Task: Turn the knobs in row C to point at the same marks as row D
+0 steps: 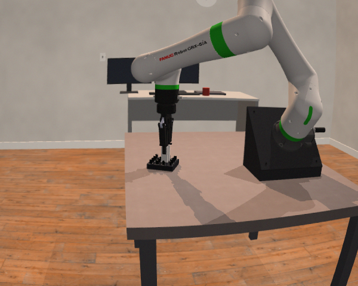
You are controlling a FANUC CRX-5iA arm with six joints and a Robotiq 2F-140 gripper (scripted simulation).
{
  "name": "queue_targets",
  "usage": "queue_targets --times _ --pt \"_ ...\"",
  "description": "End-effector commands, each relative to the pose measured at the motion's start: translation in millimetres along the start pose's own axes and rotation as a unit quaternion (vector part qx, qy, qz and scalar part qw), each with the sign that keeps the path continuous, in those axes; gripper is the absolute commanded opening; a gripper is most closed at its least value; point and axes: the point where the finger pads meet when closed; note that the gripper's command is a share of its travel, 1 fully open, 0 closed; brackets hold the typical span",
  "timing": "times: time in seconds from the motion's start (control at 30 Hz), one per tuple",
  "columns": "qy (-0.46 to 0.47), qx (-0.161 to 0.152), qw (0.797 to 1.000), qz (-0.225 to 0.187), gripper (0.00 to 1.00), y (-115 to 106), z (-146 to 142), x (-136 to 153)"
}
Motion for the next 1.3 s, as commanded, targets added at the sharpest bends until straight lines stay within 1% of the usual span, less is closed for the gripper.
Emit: queue_targets --times 0.0,0.53,0.77,1.1,1.27 --pt "0.000 0.000 1.000 0.000 0.12 0 0 0" --pt "0.000 0.000 1.000 0.000 0.12 0 0 0" --pt "0.000 0.000 1.000 0.000 0.12 -6 0 0" --pt "0.000 0.000 1.000 0.000 0.12 -33 0 0" --pt "0.000 0.000 1.000 0.000 0.12 -38 0 0"
Point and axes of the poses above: the point where the finger pads meet when closed, its own y axis out along the fingers, its own z axis across the jaws, x = y × z, and after that the axes turned 4 degrees about y, right-handed
